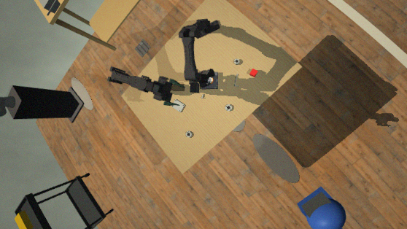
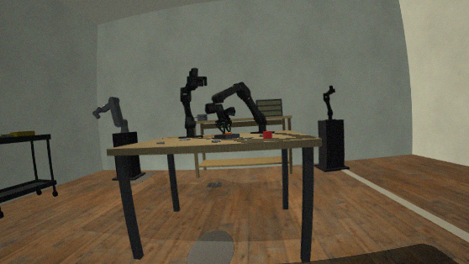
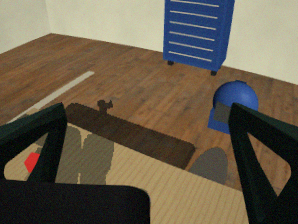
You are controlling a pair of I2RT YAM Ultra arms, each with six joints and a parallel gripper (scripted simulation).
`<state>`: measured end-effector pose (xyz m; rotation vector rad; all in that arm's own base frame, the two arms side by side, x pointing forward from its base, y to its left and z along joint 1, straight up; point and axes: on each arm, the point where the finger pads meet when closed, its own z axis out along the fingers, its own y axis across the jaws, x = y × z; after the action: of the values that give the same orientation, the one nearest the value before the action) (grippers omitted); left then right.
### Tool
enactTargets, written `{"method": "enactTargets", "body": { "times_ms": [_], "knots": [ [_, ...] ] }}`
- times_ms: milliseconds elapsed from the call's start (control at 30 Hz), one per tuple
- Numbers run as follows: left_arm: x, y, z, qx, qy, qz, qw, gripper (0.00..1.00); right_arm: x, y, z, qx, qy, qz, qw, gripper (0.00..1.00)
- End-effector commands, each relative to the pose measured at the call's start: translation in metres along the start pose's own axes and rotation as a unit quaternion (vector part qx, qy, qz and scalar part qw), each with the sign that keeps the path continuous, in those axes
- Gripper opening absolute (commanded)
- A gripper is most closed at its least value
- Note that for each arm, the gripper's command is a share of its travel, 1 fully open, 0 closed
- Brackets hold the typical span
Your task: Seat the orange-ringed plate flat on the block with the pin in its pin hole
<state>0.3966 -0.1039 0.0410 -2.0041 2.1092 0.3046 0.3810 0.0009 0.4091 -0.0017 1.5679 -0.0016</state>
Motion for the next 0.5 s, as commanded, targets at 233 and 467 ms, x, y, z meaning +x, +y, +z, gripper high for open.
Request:
{"method": "enactTargets", "body": {
  "times_ms": [233, 467],
  "knots": [
    [0.002, 0.003, 0.001, 0.002, -0.006, 0.005, 1.0, 0.0, 0.008, 0.002, 0.001, 0.0, 0.008, 0.001, 1.0, 1.0],
    [0.0, 0.0, 0.001, -0.002, -0.007, 0.002, 1.0, 0.78, 0.008, 0.002, 0.001, 0.0, 0.008, 0.001, 1.0, 1.0]
  ]
}}
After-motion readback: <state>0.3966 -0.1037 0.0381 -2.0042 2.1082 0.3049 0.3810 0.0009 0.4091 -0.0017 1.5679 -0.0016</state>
